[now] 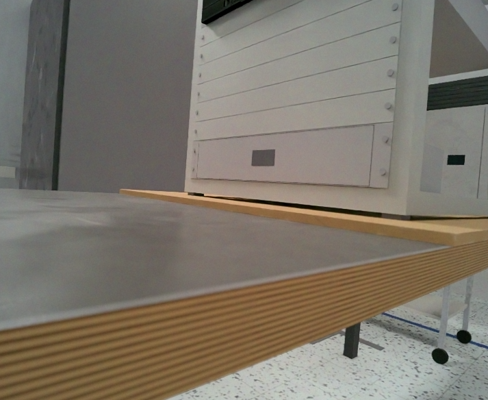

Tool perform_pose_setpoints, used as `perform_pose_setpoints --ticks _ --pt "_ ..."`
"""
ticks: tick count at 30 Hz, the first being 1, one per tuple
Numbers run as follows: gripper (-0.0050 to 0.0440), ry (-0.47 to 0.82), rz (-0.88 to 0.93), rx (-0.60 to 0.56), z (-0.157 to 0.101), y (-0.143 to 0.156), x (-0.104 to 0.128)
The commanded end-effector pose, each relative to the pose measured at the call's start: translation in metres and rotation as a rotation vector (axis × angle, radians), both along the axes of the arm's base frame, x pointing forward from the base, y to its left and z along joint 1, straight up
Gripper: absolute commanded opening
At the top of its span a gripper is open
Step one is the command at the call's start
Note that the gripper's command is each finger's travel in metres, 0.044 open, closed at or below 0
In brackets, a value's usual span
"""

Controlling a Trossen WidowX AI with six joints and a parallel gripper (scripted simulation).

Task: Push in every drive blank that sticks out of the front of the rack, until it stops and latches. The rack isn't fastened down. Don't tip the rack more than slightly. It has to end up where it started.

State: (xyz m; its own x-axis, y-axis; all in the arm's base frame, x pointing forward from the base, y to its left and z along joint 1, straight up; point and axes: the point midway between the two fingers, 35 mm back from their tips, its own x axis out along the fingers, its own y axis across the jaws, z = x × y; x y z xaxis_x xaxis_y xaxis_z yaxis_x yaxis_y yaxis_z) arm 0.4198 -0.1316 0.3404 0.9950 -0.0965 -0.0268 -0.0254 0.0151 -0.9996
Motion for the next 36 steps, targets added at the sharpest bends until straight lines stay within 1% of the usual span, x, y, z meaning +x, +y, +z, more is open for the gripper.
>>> perform_pose_setpoints --ticks 1,36 --pt "-0.005 -0.024 0.001 -0.013 0.0115 0.0008 0.0007" --pt "-0.005 -0.024 0.001 -0.013 0.0116 0.0004 0.0044"
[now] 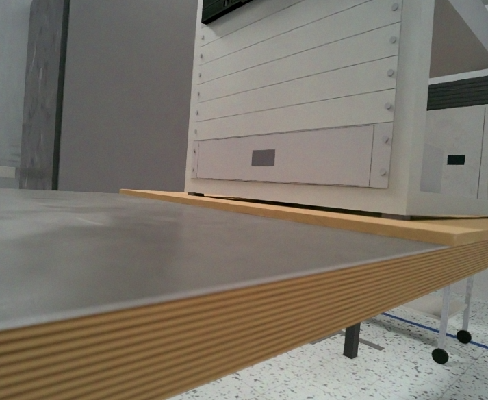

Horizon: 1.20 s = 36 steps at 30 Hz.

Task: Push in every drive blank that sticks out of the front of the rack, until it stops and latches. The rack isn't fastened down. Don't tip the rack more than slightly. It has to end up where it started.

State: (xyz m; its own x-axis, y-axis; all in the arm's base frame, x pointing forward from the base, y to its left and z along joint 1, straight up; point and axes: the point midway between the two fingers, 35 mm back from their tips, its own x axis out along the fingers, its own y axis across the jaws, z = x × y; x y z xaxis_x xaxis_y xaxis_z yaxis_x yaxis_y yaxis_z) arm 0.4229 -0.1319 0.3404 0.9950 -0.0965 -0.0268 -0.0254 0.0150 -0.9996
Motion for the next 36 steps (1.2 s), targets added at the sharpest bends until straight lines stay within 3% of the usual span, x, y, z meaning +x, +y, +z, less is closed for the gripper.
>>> perform_pose_setpoints --ticks 1,36 --pt "-0.005 -0.024 0.001 -0.013 0.0115 0.0007 0.0018" --pt "-0.005 -0.024 0.001 -0.013 0.0115 0.0002 0.0066"
